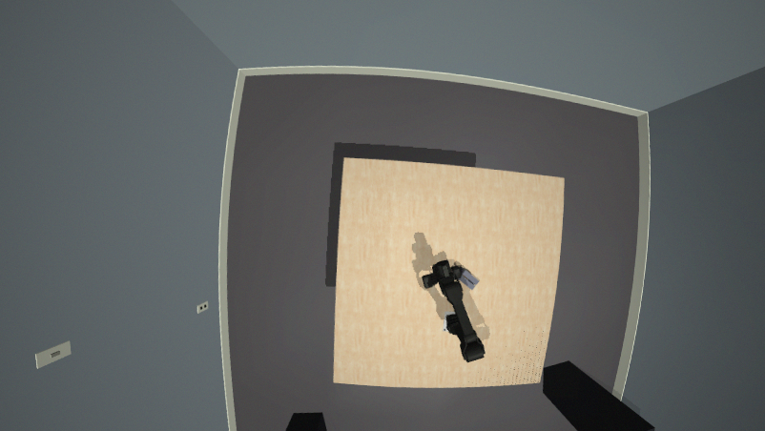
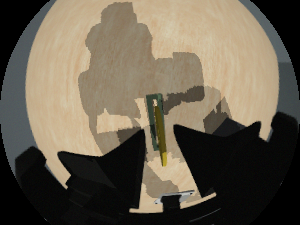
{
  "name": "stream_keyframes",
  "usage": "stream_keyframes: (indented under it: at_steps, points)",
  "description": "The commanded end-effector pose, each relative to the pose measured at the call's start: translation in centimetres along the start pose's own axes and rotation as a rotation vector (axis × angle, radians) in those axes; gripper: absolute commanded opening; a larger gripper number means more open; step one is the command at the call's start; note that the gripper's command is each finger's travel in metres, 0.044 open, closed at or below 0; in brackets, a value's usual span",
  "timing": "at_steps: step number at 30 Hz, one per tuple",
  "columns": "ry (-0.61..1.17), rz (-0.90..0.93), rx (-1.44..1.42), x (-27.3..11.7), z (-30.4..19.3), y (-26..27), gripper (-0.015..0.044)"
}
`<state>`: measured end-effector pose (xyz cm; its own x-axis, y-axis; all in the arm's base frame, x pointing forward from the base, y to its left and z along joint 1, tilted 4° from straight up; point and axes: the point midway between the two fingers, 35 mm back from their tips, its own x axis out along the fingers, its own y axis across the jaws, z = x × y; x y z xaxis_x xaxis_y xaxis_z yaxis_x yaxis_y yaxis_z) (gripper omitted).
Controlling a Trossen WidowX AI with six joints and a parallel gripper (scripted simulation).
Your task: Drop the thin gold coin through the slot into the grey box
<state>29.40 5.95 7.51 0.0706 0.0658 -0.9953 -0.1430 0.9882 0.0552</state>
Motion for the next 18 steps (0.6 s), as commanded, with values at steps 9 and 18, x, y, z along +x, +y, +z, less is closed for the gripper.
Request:
stream_keyframes:
  at_steps: [9, 18]
  points:
    - [0.013, 0.004, 0.004, 1.60, -0.32, 0.05, 0.0108]
    - [0.013, 0.004, 0.004, 1.60, -0.32, 0.05, 0.0000]
